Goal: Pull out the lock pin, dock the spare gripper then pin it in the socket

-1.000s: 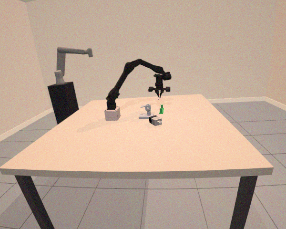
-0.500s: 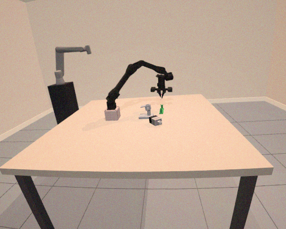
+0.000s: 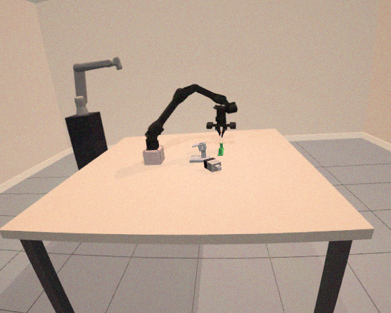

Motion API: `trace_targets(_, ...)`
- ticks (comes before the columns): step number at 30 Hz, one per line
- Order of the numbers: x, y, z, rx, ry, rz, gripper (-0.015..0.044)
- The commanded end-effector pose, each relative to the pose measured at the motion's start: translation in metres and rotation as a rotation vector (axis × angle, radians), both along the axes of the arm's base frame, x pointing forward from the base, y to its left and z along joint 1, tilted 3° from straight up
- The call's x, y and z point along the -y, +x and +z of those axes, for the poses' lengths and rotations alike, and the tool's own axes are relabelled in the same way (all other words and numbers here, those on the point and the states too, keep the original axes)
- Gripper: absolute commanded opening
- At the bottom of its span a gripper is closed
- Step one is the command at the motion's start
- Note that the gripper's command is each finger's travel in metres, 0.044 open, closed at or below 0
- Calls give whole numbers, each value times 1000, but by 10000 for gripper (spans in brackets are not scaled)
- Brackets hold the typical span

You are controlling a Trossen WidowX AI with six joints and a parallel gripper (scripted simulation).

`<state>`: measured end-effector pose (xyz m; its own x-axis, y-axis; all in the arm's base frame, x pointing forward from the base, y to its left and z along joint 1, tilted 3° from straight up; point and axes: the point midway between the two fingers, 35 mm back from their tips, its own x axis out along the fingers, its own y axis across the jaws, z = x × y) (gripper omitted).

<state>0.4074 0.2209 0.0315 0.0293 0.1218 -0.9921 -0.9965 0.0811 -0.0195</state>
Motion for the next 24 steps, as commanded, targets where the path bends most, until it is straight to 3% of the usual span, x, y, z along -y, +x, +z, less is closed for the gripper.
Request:
trace_targets(1,0,0,-7,0,0,0,0)
trace_targets(24,1,2,-40,2,1,1,0)
